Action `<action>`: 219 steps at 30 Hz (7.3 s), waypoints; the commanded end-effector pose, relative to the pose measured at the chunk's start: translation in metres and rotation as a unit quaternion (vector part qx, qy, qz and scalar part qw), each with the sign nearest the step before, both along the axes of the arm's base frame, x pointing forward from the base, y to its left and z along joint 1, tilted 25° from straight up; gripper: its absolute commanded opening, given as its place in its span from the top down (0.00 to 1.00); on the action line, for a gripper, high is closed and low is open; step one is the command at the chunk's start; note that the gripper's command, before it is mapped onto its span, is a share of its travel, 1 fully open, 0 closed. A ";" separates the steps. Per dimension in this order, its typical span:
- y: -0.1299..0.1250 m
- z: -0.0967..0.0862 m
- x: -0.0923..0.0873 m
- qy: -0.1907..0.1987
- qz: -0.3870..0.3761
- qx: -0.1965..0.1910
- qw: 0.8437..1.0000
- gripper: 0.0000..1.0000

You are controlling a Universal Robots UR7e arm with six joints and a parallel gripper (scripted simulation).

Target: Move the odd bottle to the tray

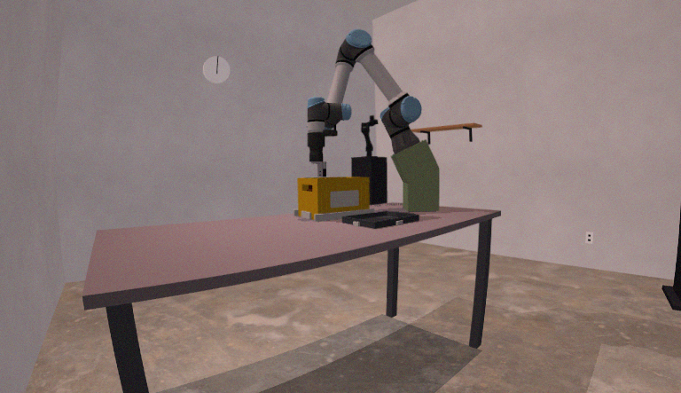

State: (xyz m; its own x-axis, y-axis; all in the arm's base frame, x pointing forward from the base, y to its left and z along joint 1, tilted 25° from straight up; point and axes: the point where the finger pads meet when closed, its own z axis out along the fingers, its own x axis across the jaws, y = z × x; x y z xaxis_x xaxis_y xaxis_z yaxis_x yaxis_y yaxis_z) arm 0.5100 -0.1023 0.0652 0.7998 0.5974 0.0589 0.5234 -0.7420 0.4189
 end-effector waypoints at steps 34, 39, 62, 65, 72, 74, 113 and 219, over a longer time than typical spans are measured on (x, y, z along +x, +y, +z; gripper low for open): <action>-0.011 -0.025 0.010 -0.002 -0.001 0.000 1.000 0.00; -0.013 -0.029 0.012 -0.002 -0.001 0.000 1.000 0.00; -0.014 -0.034 0.013 -0.002 -0.001 0.000 1.000 0.00; -0.014 -0.034 0.013 -0.002 -0.001 0.000 1.000 0.00; -0.014 -0.034 0.013 -0.002 -0.001 0.000 1.000 0.00; -0.014 -0.034 0.013 -0.002 -0.001 0.000 1.000 0.00; -0.014 -0.034 0.013 -0.002 -0.001 0.000 1.000 1.00; -0.001 -0.003 0.000 0.000 0.000 0.000 1.000 0.00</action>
State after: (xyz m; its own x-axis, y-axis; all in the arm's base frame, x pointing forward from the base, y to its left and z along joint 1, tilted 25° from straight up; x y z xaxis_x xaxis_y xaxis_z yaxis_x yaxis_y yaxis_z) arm 0.5174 -0.1102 0.0498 0.8006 0.5959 0.0626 0.5195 -0.7423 0.4232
